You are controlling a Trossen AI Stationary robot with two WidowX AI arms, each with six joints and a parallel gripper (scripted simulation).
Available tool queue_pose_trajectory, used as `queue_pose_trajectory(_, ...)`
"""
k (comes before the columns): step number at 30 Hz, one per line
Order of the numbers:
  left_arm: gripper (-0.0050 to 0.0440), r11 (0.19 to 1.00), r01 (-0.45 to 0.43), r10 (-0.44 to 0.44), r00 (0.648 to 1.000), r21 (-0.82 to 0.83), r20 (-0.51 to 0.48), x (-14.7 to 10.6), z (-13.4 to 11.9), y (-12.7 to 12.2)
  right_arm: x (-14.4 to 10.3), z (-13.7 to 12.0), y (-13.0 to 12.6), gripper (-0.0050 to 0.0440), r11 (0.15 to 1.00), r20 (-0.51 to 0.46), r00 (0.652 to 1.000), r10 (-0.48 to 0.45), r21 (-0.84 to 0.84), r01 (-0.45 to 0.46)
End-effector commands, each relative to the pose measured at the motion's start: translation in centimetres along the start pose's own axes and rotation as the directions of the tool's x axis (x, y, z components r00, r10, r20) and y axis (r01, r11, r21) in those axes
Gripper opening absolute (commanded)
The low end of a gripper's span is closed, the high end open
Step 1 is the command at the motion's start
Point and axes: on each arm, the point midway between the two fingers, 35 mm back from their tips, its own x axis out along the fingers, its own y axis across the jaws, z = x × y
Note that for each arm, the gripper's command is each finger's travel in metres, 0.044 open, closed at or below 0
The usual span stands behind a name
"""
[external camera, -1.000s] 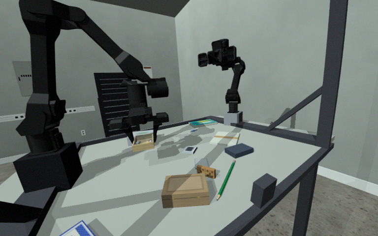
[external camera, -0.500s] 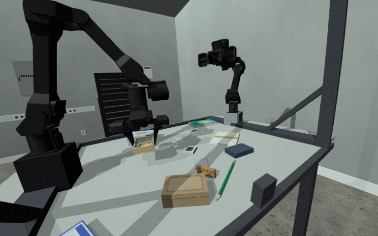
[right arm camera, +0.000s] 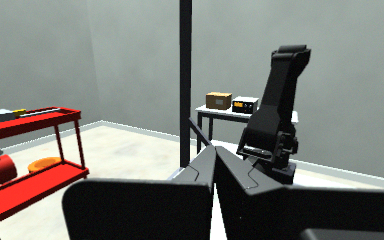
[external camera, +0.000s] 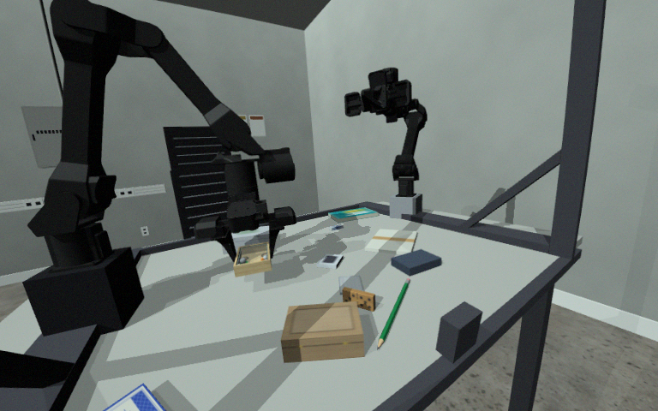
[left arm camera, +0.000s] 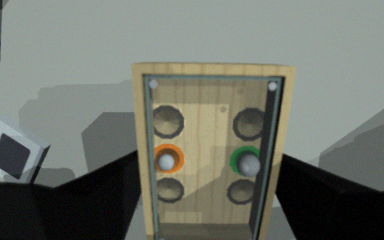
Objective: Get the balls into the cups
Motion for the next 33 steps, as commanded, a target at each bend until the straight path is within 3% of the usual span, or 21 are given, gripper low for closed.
queue_pose_trajectory(1,-0.0050,1.000,0.003,-0.003,1.000,0.001,-0.001,0.7,0.1,-0.1,-0.1,0.8,0.0,-0.0050,1.000,0.019,1.000,0.000,0.000,0.000)
queue_pose_trajectory(33,-0.0050,1.000,-0.009,0.009,1.000,0.001,-0.002,3.8,0.0,0.3,-0.1,0.8,0.0,-0.0050,1.000,0.019,1.000,0.000,0.000,0.000)
